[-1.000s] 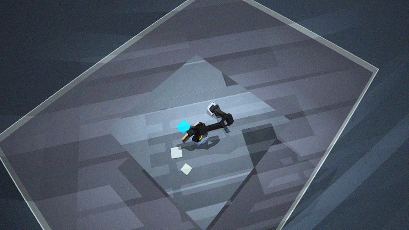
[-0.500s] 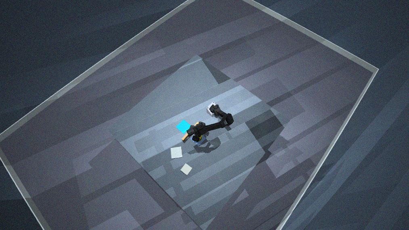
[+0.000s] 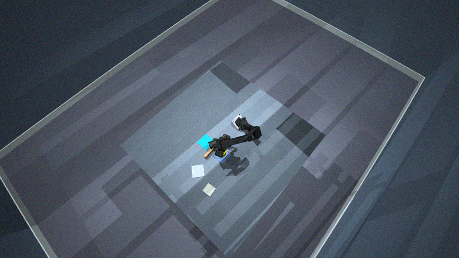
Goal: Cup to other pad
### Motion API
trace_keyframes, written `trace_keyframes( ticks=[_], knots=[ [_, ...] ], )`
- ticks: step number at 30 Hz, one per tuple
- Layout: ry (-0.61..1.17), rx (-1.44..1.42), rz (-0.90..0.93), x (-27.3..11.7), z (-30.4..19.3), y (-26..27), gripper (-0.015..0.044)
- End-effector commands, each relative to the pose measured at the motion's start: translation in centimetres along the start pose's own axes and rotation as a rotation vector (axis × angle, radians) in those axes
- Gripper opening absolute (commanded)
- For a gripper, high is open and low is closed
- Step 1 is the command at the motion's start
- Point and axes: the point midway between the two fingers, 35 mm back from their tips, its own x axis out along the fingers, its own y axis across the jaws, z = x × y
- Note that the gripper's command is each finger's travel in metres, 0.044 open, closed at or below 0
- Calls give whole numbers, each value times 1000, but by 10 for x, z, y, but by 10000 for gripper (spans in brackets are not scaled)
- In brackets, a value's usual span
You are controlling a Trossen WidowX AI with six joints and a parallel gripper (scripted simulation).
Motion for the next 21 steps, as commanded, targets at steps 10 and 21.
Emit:
trace_keyframes(
  ticks=[10,21],
  knots=[
    [2,4,3,-15,-1,-2,0],
    [2,4,3,-15,-1,-2,0]
  ],
)
